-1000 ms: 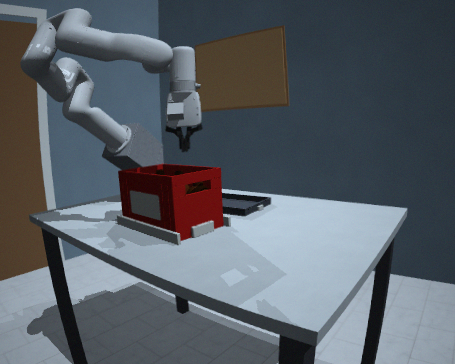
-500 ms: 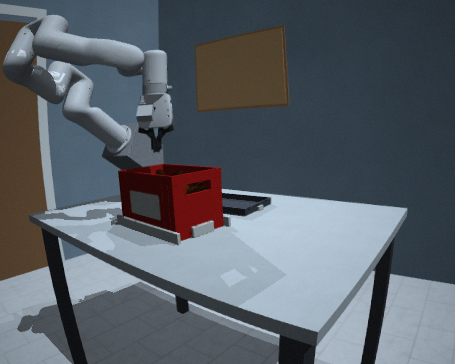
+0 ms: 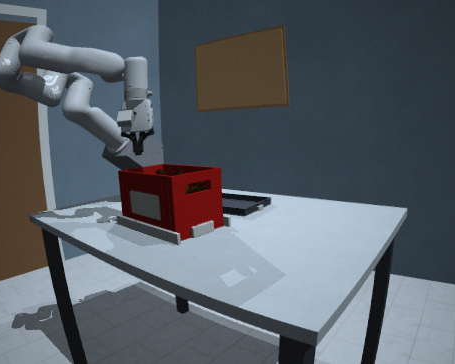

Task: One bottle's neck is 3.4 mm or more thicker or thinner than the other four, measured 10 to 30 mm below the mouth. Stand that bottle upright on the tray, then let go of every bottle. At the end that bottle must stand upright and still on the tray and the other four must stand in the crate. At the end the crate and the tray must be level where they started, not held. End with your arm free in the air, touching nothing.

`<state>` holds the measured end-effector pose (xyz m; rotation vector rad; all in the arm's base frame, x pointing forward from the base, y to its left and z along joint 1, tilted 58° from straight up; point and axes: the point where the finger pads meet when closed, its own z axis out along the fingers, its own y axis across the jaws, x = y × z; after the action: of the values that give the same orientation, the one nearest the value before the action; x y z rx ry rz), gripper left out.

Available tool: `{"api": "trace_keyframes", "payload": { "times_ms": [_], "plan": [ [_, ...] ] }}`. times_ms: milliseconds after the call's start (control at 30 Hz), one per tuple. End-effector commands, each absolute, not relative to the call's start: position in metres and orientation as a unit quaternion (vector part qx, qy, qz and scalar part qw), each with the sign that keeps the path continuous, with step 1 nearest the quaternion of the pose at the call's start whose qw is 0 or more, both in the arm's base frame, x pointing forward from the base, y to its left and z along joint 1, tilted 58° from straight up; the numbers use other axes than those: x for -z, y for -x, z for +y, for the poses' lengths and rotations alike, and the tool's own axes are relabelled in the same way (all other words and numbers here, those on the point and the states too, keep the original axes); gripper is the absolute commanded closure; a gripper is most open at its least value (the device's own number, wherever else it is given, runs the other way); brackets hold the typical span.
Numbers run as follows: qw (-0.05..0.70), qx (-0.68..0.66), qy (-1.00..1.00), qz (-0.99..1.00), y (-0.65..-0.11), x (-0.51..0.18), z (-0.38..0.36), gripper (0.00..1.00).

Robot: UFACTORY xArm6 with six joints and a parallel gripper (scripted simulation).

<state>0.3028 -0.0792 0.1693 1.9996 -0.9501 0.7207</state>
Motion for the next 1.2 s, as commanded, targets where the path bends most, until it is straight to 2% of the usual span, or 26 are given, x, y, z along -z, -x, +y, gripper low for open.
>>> {"api": "trace_keyframes", "payload": {
  "times_ms": [0,33,1167],
  "plan": [
    [0.393,-0.286,-0.790,-0.374,-0.3000,-0.1714,-0.0784,1.00],
    [0.393,-0.286,-0.790,-0.374,-0.3000,-0.1714,-0.0784,0.35],
    [0.393,-0.286,-0.790,-0.374,-0.3000,-0.1714,-0.0784,0.35]
  ]
}}
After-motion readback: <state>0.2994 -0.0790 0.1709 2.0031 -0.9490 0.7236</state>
